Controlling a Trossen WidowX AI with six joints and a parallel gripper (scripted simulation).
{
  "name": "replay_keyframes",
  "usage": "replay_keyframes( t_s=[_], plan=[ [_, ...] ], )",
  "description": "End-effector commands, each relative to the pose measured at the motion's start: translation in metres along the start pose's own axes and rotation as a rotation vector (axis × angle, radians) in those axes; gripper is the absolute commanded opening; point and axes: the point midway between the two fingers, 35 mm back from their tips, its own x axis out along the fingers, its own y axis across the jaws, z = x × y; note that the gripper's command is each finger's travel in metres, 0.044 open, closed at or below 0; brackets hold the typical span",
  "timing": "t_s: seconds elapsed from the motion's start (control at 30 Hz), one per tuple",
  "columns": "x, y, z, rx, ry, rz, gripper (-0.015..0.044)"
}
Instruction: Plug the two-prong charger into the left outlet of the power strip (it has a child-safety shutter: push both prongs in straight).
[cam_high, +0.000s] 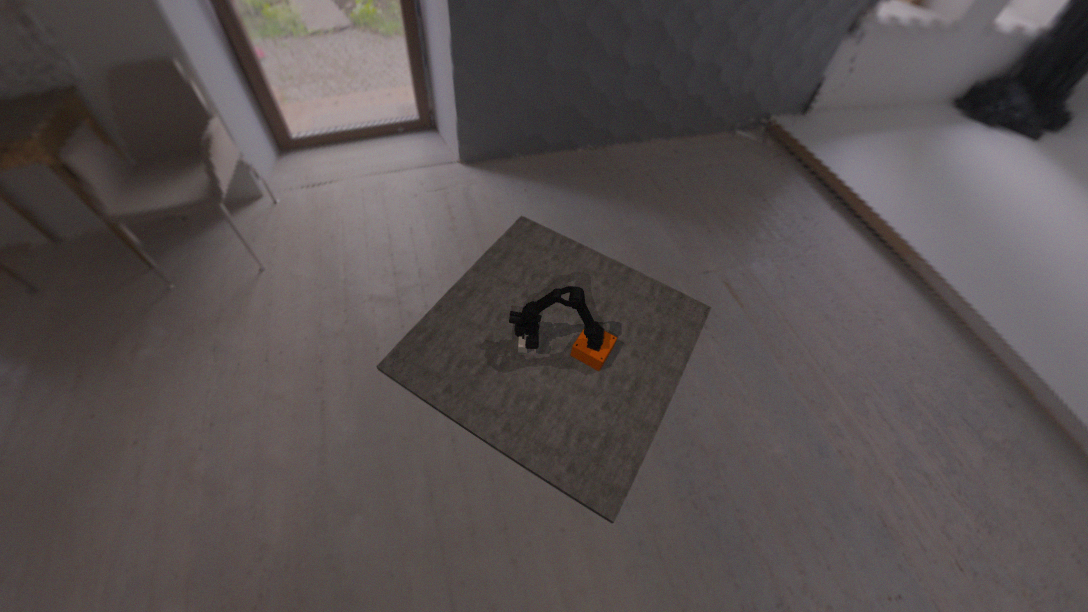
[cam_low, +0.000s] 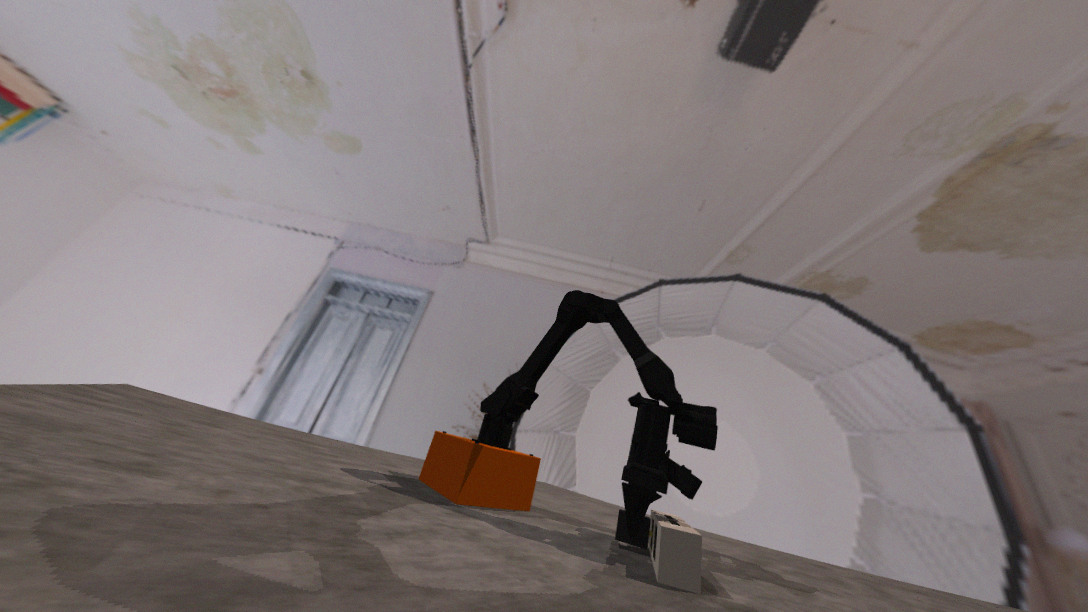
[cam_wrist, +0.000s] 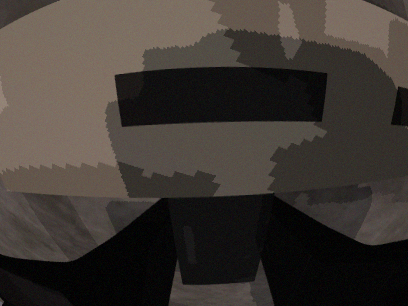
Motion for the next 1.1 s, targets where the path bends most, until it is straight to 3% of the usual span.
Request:
replay_keyframes(
  t_s=[0.0, 1.07],
  plan=[
    [-0.0013, 0.0008, 0.0140, 0.000, -0.034, 0.002, 0.0000],
    [-0.0001, 0.0008, 0.0179, 0.000, -0.034, 0.002, 0.0000]
  ],
)
